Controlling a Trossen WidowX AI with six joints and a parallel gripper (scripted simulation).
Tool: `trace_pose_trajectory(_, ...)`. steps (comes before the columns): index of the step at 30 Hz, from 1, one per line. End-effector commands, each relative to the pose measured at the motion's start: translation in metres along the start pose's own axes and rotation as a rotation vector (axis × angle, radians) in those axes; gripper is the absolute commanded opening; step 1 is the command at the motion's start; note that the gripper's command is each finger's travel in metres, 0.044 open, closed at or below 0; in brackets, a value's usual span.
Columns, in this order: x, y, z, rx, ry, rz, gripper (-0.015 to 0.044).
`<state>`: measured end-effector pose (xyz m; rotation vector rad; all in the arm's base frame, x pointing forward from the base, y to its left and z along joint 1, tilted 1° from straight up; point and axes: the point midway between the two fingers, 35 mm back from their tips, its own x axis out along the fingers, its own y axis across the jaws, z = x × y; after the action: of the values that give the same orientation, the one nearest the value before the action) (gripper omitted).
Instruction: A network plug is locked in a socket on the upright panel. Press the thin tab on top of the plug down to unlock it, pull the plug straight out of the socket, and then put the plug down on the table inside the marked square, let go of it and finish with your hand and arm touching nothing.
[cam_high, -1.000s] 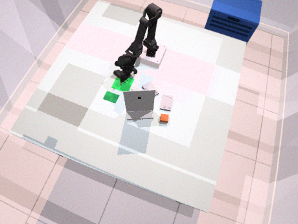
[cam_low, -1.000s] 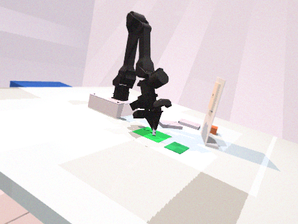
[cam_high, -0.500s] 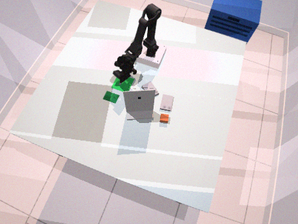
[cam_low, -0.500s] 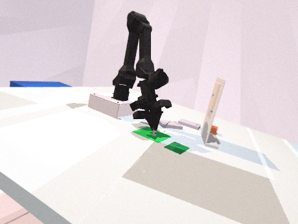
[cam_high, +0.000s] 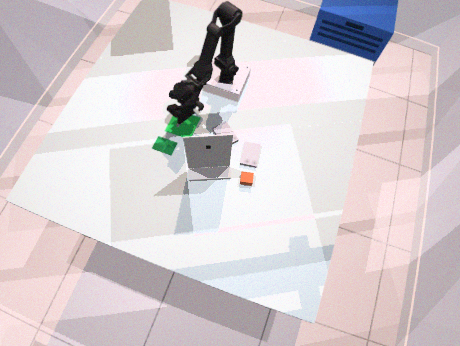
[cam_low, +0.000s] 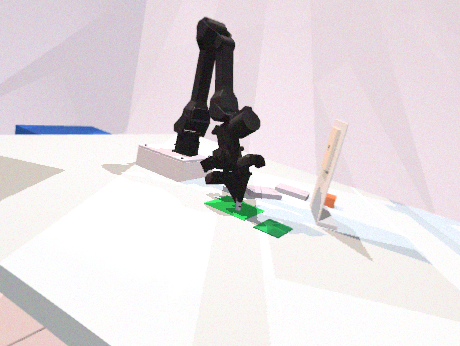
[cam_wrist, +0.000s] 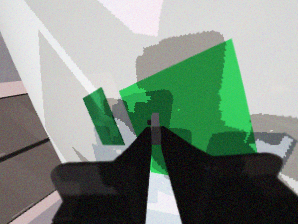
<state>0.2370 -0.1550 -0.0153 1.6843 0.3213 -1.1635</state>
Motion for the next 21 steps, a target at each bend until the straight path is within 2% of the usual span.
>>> trace_pose_trajectory(1,-0.0002,-0.0001,-0.0001,0.000,0.000,0.000,0.0053)
trace_pose_trajectory(5,-0.0002,-0.0001,-0.0001,0.000,0.000,0.000,0.0156)
trace_pose_trajectory(21,-0.0075,-0.0004,-0.0009,-0.001,0.001,-0.002,0.0156)
